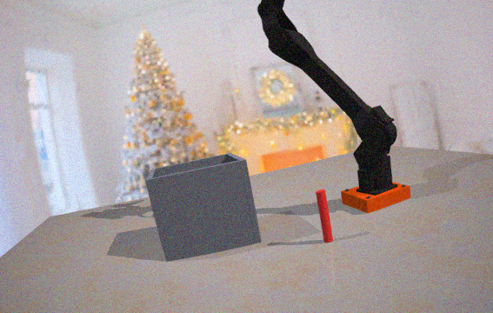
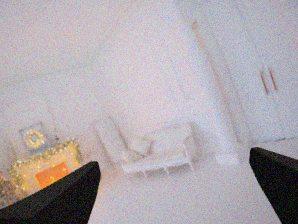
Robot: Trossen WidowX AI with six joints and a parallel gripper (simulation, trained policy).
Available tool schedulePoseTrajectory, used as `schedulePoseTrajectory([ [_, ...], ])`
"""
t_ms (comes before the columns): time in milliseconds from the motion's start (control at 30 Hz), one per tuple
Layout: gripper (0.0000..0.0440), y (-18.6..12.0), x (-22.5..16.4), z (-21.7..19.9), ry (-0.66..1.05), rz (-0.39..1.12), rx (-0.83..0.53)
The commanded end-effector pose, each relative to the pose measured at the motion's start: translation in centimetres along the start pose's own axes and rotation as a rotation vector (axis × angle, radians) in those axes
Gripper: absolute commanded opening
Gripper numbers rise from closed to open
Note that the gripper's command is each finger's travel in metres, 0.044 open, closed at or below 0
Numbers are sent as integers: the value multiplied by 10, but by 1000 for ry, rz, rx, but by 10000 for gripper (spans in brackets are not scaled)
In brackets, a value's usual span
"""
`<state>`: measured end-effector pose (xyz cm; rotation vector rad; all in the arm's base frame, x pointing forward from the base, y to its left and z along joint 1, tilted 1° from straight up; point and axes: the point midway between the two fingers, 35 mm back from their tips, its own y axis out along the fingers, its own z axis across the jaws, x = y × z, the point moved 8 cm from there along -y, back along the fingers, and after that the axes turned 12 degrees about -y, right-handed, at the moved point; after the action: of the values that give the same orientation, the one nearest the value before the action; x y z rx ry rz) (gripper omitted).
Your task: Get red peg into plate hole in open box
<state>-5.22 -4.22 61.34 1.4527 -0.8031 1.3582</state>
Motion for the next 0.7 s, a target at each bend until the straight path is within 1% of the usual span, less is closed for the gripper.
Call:
schedulePoseTrajectory([
  [0, 440, 2, -6, -21, 96, -9, -89],
  [333, 440, -3, -21, -73, 334, -67, -338],
  [667, 440, -22, -38, -121, 559, -169, -586],
])
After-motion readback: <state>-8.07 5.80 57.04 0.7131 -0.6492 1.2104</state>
